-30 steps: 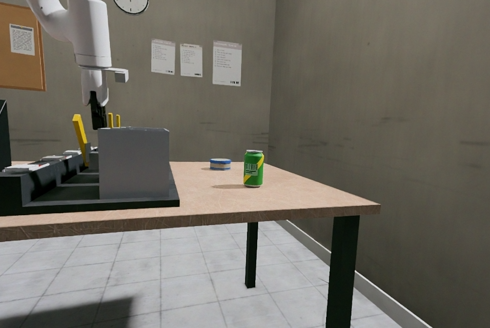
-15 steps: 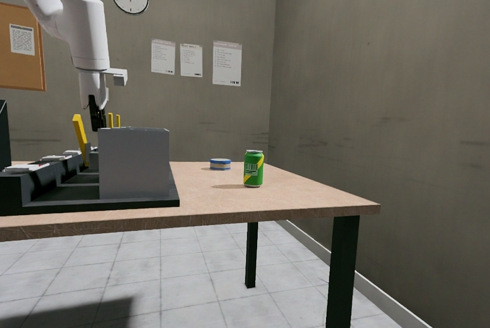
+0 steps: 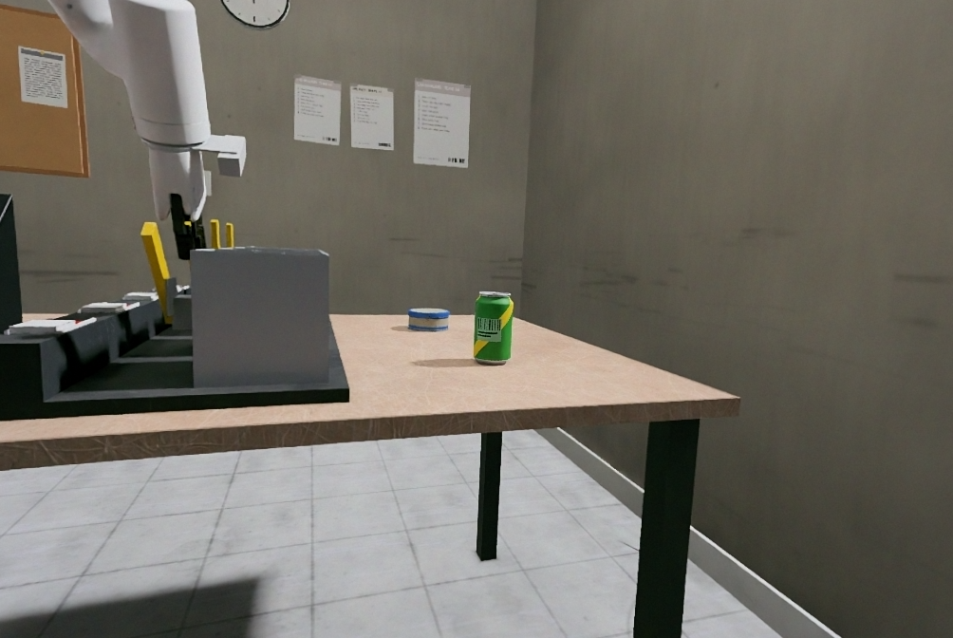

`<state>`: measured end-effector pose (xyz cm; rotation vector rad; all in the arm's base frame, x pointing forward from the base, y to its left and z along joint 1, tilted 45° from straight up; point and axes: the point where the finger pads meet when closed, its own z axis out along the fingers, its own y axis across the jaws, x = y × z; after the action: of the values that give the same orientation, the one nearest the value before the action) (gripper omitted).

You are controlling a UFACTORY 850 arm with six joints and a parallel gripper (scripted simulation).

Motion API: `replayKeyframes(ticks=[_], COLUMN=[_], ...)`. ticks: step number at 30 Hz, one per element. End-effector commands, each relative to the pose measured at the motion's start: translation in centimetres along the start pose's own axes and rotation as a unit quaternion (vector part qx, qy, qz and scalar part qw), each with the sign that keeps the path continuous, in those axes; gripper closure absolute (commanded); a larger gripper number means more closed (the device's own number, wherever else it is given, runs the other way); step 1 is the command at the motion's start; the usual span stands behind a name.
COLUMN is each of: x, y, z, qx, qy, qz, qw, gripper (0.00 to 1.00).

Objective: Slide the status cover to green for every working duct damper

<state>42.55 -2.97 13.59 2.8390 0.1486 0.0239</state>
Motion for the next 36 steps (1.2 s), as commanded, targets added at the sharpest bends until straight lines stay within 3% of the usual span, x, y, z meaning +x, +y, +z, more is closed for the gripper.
replayKeyframes(ticks=[1, 21, 36], x=[0.0, 0.0, 0.0], y=[0.3, 1.3, 1.6], z=[0.0, 0.0, 0.1], qx=[0.017, 0.066, 0.083], qy=[-0.002, -0.002, -0.002], qz=[-0.001, -0.001, 0.0], qw=[1.0, 0.998, 0.997], gripper=[0.81, 0.81, 0.81])
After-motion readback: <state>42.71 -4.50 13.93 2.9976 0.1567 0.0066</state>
